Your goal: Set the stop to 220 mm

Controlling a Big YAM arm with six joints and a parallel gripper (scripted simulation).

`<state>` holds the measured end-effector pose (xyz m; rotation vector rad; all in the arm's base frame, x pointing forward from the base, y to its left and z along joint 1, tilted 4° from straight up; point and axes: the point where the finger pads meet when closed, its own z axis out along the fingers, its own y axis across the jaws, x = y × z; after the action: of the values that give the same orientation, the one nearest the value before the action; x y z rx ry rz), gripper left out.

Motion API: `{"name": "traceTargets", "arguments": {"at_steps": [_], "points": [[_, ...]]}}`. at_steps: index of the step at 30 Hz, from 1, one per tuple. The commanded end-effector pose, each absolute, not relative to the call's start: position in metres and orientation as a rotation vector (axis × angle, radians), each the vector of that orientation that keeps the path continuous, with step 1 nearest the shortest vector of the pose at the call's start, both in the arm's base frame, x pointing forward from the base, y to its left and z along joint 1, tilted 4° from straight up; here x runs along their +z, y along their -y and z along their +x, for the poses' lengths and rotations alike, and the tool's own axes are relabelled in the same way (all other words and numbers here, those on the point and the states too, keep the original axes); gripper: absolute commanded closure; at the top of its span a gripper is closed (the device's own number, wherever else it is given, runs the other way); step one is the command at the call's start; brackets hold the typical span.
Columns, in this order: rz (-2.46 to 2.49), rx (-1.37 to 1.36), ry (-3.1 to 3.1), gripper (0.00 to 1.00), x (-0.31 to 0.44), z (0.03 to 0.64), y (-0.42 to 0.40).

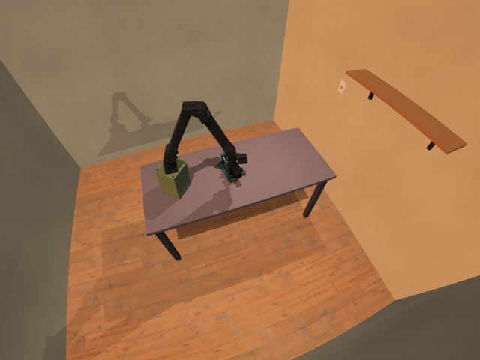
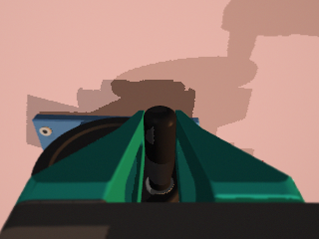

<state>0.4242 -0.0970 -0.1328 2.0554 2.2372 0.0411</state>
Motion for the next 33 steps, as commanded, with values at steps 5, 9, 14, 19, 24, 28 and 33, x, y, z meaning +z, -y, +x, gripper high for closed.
{"name": "traceTargets", "arguments": {"at_steps": [5,9,14,19,24,28,33], "points": [[2.076,-0.003,-2.25,0.94,-0.156,0.409,0.106],[2.075,-0.003,-2.25,0.94,-0.159,0.409,0.106],[2.083,-0.013,-2.259,0.94,-0.159,0.406,0.105],[2.059,0.018,-2.231,0.94,-0.162,0.429,0.11],[2.06,0.018,-2.231,0.94,-0.172,0.432,0.11],[2.078,-0.005,-2.25,0.94,-0.178,0.416,0.106],[2.075,0.007,-2.235,0.94,-0.175,0.431,0.109]]}}
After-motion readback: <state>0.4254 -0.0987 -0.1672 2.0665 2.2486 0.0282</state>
